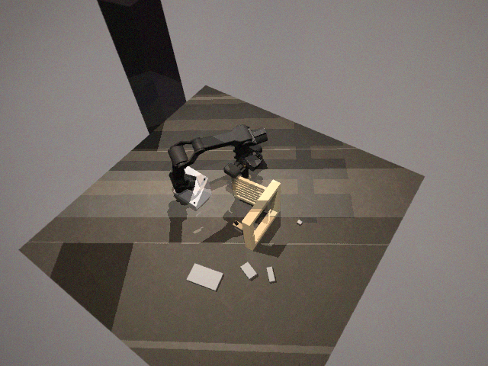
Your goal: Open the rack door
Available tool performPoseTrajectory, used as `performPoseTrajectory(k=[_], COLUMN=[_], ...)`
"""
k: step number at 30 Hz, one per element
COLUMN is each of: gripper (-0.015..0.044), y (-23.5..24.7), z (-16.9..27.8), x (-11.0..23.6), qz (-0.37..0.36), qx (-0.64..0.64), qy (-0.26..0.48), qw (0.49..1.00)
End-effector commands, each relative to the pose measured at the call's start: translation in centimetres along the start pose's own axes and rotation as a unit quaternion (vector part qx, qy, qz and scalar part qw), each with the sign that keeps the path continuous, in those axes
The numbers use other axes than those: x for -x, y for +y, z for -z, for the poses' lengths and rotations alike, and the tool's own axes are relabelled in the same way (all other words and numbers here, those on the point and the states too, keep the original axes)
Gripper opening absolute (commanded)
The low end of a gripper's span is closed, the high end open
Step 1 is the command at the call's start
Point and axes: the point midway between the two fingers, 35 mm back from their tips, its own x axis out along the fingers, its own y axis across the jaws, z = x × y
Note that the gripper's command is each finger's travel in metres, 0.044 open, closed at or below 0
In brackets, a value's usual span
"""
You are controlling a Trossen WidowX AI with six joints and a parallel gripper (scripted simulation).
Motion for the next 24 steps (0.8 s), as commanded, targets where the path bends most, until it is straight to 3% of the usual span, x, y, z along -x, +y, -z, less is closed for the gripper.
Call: performPoseTrajectory(k=[1, 17, 24], gripper=[0.0026, 0.0026, 0.0210], y=[0.69, 0.69, 0.69], z=[-0.15, -0.15, -0.15], x=[0.04, 0.04, 0.04], qz=[-0.001, -0.001, -0.001], qx=[-0.032, -0.032, -0.032], qy=[0.002, 0.002, 0.002], qw=[0.999, 0.999, 0.999])
